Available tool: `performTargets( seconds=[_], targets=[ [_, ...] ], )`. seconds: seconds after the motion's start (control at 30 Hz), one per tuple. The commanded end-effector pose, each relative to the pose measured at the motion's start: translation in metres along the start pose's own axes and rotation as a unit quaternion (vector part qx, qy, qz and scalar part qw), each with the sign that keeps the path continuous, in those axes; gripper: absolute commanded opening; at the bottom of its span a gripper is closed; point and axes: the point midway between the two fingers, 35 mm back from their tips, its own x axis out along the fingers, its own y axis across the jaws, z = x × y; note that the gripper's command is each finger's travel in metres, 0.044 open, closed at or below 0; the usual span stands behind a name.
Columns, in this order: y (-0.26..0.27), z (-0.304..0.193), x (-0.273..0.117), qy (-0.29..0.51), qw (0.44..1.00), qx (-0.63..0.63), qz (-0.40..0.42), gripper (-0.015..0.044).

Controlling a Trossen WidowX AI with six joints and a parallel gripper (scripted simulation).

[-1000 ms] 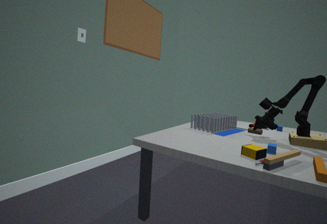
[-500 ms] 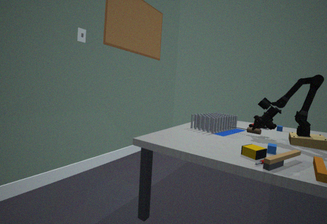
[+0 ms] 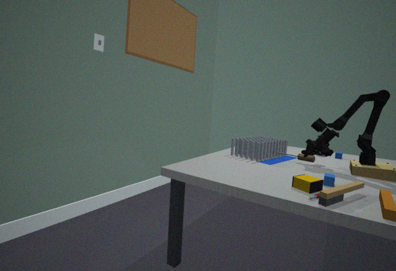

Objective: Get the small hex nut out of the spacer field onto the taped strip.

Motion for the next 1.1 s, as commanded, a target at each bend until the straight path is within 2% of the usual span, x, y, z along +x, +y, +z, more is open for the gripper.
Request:
performTargets(
  seconds=[0.0, 1.07],
  targets=[
    [-0.003, -0.008, 0.0, 0.008, 1.0, -0.004, -0.004, 0.0],
    [-0.003, -0.024, 0.01, 0.009, 1.0, -0.004, -0.004, 0.0]
  ],
)
